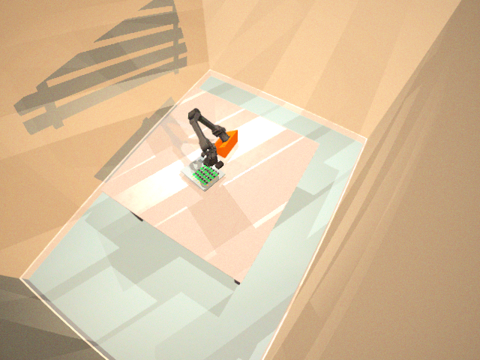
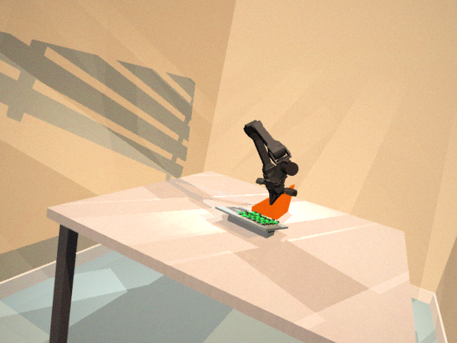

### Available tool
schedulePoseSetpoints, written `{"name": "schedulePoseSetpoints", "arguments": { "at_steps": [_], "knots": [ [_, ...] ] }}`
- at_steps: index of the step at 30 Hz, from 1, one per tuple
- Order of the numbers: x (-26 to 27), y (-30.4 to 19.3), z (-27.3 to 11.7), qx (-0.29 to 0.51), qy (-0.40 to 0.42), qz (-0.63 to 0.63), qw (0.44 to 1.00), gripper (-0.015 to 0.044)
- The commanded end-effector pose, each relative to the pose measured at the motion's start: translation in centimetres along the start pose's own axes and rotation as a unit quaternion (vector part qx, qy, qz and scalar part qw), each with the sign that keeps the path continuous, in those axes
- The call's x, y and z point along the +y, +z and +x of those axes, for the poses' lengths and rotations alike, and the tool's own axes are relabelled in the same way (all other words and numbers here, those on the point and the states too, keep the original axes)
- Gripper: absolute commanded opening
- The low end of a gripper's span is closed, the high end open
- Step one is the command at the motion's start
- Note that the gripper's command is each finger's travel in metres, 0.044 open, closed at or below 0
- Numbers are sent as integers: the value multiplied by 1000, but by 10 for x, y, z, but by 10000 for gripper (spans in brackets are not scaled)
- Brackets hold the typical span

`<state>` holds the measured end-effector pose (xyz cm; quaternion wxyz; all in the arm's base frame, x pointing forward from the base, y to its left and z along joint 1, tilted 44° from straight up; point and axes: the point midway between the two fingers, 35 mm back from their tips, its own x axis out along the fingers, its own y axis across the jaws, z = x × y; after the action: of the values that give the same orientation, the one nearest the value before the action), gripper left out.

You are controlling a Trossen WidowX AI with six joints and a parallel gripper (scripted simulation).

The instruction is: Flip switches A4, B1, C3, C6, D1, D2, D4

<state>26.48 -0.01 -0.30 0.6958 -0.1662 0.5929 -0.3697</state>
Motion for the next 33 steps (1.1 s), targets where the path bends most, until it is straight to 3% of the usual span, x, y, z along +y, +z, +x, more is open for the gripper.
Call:
{"name": "schedulePoseSetpoints", "arguments": {
  "at_steps": [1,4,8,33],
  "knots": [
    [-24,1,-2,-4,0,4,1000,0],
    [-24,1,1,-3,0,4,1000,0],
    [-24,2,33,8,-1,4,1000,0],
    [-25,2,57,8,-2,4,1000,0]
  ]
}}
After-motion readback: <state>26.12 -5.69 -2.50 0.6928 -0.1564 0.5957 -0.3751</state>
